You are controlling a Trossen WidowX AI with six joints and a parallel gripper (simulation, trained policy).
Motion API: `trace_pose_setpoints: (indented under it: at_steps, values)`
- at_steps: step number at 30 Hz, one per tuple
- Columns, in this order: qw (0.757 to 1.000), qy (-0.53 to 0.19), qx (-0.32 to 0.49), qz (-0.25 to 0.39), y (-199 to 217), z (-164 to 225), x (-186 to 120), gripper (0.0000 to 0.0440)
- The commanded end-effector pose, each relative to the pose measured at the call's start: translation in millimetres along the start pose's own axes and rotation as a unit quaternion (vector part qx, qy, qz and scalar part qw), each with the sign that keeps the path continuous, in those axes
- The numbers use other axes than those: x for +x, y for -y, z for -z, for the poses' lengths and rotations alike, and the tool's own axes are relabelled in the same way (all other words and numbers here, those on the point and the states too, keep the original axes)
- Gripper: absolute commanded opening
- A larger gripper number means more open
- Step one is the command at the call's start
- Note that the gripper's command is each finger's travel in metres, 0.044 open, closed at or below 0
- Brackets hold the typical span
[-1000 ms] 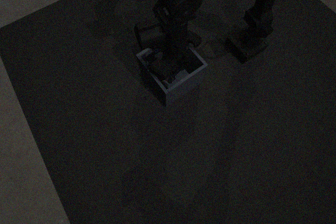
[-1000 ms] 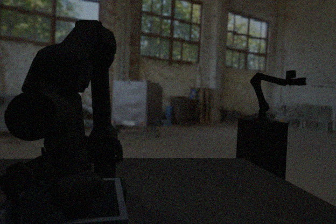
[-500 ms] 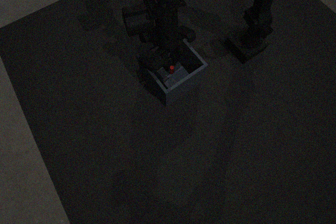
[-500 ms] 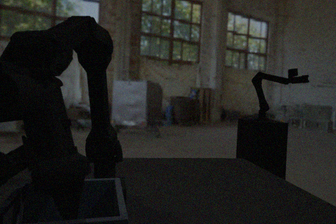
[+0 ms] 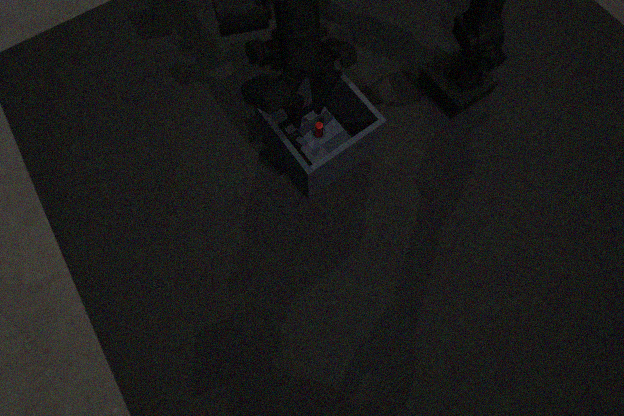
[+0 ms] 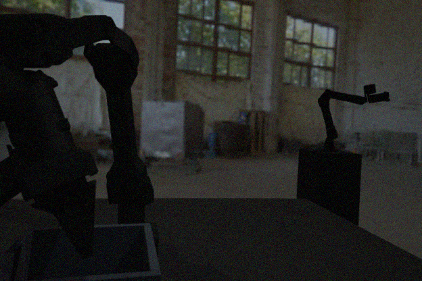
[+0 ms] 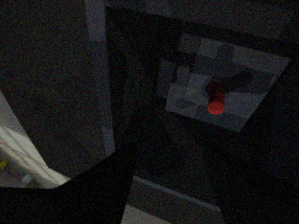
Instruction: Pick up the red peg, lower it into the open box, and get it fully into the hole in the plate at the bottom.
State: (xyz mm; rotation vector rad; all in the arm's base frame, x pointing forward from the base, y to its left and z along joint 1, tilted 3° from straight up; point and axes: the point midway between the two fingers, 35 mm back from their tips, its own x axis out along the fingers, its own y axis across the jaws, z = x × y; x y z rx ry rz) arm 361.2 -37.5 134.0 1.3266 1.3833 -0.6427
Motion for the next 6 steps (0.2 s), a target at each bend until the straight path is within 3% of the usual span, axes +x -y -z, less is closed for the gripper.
trace_pose_setpoints:
  at_steps: [1,6]
  values:
    - [1.000,-0.010,0.000,-0.007,-3.6,-1.6,-2.8,0.0238]
    - [1.000,-0.015,-0.003,-0.016,-7.6,-5.0,-10.1,0.0233]
